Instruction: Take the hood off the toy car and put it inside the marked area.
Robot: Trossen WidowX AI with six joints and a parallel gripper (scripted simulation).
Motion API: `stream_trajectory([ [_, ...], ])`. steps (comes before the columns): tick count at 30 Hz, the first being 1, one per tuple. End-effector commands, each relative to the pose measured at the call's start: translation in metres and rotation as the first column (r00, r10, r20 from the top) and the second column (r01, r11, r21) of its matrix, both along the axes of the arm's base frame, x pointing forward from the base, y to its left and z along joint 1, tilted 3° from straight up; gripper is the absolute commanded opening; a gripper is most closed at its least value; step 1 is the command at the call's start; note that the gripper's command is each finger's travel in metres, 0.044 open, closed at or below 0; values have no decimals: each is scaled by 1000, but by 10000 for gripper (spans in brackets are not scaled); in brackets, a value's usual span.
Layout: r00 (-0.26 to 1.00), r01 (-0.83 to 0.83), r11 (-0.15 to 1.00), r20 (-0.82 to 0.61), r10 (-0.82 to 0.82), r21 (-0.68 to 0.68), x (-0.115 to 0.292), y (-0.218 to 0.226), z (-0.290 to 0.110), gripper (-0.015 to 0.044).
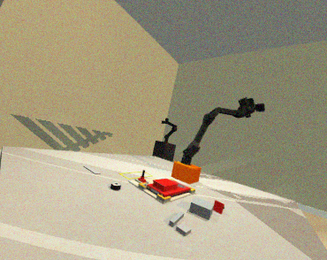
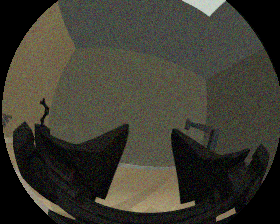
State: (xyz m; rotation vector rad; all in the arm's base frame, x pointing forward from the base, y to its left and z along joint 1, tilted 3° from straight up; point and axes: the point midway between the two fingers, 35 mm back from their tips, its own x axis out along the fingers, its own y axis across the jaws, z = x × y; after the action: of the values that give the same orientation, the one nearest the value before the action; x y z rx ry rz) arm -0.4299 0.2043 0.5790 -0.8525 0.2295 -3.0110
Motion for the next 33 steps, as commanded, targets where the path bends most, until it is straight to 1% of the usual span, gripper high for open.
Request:
stream_trajectory([
  [1,1000,3,1000,1,-3,-2,0,2,0,247],
  [8,993,109,991,52,-105,-81,19,58,-17,430],
  [9,991,126,988,59,-121,-93,23,67,-20,440],
  [14,983,165,971,106,-148,-171,41,95,-30,440],
  [21,940,322,911,200,-276,-259,74,158,-62,440],
  [27,879,462,833,283,-384,-304,112,207,-92,440],
  [33,803,587,729,368,-469,-352,158,250,-123,440],
])
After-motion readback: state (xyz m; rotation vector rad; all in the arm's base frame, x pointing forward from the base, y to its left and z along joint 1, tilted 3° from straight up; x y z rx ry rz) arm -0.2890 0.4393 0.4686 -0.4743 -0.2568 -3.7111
